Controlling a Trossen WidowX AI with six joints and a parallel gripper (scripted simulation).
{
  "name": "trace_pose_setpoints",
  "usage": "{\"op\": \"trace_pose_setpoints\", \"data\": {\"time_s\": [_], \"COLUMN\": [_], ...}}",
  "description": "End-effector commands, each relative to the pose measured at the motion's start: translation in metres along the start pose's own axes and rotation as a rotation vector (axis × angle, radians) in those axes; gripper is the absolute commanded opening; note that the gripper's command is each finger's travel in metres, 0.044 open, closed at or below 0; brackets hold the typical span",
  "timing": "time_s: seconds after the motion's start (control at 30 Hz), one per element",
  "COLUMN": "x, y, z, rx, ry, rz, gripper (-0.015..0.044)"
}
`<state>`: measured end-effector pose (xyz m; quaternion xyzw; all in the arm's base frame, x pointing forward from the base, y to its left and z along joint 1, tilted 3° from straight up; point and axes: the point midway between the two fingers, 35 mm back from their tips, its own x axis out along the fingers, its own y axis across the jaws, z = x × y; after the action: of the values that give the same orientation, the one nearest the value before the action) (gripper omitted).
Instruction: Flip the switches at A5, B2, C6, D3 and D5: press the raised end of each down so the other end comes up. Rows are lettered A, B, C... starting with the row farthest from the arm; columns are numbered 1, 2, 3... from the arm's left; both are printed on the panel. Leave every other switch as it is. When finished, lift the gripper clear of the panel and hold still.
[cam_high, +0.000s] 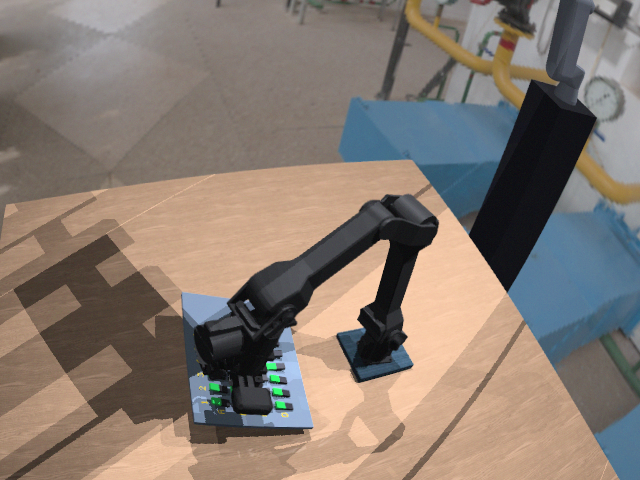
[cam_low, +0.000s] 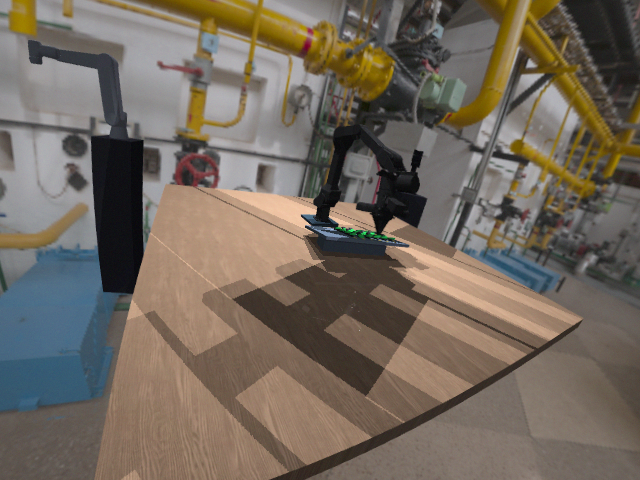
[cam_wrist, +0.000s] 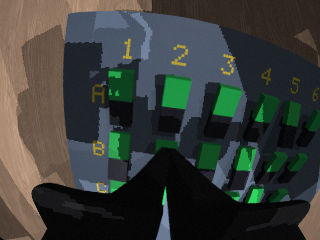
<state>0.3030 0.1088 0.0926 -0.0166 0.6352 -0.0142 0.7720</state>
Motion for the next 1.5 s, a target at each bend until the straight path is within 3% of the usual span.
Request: {"op": "trace_pose_setpoints", "data": {"time_s": [0.0,0.47,0.7,0.87,1.2,1.33,1.47], "x": [0.002,0.004,-0.062,-0.062,-0.061,-0.058,-0.026], "y": [0.001,0.001,0.001,-0.008,-0.119,-0.121,-0.121], "z": [-0.001,-0.001,-0.003,-0.004,-0.041,-0.042,-0.040], "rx": [-0.005,-0.005,-0.005,-0.008,-0.008,-0.007,-0.007], "ry": [0.006,0.006,-0.019,-0.017,-0.017,-0.015,0.009], "rz": [0.004,0.004,0.004,0.006,-0.005,-0.006,-0.006], "gripper": [0.0000,0.0000,0.0000,0.0000,0.0000,0.0000,0.0000]}}
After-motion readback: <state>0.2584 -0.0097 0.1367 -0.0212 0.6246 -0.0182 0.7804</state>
